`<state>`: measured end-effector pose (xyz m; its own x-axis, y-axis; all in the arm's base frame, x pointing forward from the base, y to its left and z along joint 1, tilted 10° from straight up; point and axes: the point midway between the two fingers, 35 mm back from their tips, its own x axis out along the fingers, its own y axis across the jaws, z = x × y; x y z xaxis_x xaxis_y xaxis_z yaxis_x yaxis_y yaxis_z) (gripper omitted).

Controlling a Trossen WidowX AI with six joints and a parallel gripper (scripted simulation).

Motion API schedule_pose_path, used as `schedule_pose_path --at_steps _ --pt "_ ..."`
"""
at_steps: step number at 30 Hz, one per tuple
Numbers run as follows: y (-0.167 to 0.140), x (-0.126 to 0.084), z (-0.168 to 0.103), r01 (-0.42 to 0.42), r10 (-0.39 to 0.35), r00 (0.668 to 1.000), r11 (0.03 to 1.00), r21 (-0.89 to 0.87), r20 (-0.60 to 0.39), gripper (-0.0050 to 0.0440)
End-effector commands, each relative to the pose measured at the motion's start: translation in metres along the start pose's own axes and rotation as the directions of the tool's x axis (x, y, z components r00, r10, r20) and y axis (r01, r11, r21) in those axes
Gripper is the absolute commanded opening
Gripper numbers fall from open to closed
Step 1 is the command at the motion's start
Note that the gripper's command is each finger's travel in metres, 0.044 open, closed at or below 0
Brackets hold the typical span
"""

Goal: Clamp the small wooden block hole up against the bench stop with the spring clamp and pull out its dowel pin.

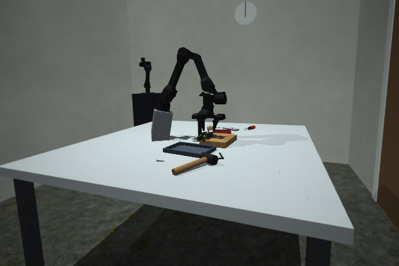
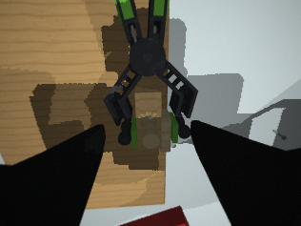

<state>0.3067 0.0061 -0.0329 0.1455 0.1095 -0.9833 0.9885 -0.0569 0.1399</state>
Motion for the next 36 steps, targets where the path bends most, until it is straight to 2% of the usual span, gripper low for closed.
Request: schedule_pose_path --at_steps 1,9,11,17,36 --pt "-0.0008 0.0012 0.0003 0.003 -0.003 1.000 1.000 0.003 0.002 0.0250" --pt "-0.0008 0.0012 0.0003 0.003 -0.003 1.000 1.000 0.003 0.002 0.0170" --pt "-0.0008 0.0012 0.0003 0.003 -0.003 1.000 1.000 0.003 0.002 0.0170" --pt "-0.0008 0.0012 0.0003 0.003 -0.003 1.000 1.000 0.003 0.002 0.0110" --pt "-0.0008 0.0011 0.0003 0.003 -0.003 1.000 1.000 -0.004 0.002 0.0000"
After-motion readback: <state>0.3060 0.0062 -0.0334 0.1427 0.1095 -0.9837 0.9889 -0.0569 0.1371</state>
